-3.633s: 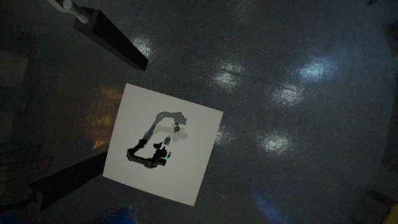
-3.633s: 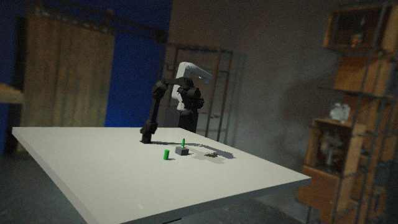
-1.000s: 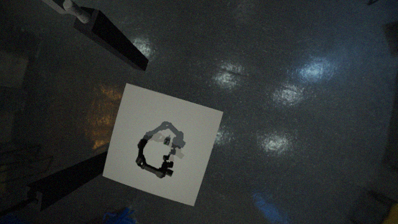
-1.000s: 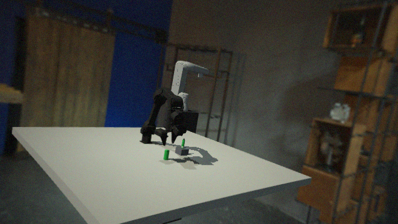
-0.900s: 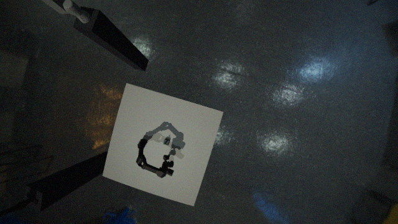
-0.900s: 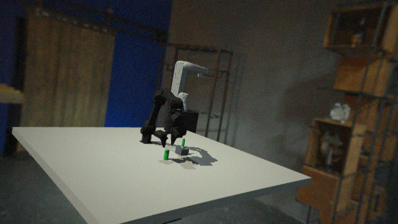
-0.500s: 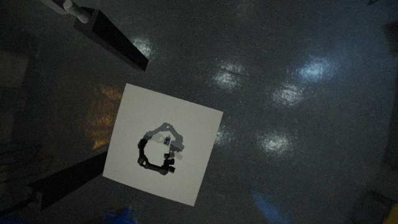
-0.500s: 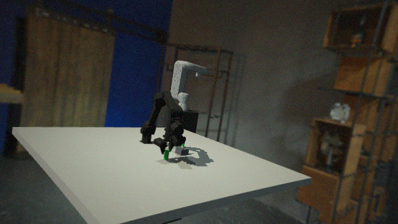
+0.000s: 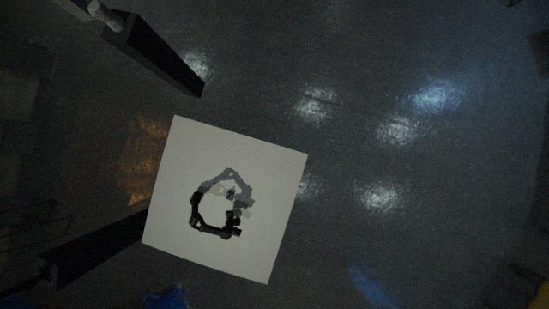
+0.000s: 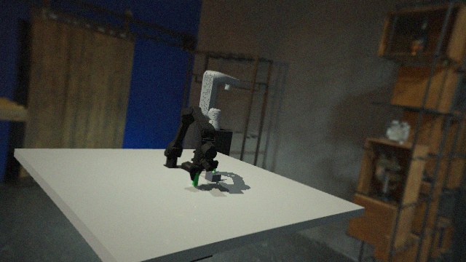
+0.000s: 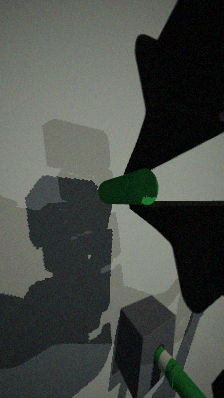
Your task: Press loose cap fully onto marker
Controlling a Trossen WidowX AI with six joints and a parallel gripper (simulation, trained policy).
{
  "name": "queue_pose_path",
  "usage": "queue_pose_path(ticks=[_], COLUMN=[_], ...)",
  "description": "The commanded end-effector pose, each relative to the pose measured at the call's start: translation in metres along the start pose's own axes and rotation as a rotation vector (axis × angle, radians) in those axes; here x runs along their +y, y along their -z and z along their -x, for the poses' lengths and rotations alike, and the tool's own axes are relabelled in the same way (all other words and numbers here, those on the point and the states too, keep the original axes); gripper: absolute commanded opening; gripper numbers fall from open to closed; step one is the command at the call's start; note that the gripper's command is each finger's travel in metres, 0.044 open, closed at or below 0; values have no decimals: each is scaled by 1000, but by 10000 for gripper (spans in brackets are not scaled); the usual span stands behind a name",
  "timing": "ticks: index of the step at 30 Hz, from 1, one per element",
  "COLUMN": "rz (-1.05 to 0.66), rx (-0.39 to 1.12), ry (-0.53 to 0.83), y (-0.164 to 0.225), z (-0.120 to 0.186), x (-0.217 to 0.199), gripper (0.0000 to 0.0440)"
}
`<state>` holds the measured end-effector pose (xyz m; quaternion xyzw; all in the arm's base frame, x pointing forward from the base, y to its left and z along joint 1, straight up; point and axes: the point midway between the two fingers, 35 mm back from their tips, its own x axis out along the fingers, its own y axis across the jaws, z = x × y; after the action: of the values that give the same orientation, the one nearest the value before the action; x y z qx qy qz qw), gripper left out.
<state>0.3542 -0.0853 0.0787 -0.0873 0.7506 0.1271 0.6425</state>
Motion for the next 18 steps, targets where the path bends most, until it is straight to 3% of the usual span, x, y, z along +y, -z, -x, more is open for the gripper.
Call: queue_pose_path(ticks=[1,18], rz=[28,134], rx=[-25,-71], ry=[32,57], y=[-2,-5], z=[14,66], x=[3,67], gripper=[49,25])
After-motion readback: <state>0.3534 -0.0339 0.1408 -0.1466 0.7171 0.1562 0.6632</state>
